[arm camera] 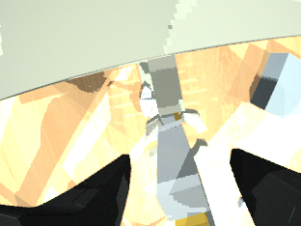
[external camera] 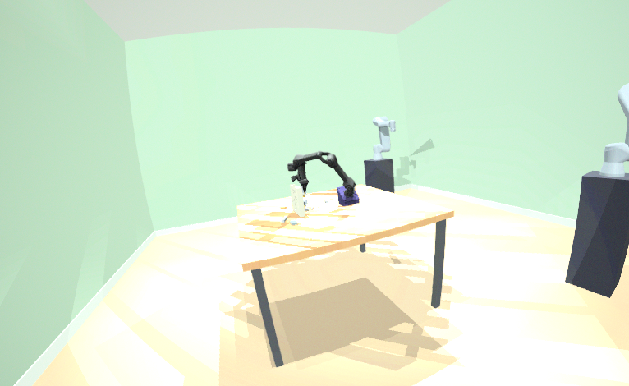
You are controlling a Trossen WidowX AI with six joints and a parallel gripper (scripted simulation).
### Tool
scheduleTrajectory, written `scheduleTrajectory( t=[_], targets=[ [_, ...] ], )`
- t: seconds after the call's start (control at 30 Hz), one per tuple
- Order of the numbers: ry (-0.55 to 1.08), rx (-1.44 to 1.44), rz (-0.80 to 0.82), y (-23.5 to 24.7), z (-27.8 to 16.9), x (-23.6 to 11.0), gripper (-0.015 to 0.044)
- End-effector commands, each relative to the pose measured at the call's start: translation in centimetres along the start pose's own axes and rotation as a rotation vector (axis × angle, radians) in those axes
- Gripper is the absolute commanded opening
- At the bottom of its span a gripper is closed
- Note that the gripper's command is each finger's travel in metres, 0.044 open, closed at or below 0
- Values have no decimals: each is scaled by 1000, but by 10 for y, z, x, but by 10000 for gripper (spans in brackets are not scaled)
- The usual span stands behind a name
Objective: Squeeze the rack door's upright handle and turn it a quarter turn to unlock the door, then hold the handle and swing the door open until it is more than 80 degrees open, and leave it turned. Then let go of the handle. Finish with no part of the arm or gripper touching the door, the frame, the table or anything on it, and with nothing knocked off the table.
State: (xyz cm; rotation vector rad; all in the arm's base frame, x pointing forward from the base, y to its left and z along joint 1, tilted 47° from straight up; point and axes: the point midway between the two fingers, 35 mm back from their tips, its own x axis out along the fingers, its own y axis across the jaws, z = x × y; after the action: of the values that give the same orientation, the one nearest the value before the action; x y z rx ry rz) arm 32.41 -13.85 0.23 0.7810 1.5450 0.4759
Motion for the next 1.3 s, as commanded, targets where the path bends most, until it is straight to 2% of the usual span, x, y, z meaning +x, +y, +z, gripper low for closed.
scheduleTrajectory(
  t=[0.0,1.1,1.27],
  targets=[
    [-3,-181,3,0,1,0,280],
    [-6,-1815,0,0,1,0,280],
    [-6,-1889,0,0,1,0,280]
  ],
)
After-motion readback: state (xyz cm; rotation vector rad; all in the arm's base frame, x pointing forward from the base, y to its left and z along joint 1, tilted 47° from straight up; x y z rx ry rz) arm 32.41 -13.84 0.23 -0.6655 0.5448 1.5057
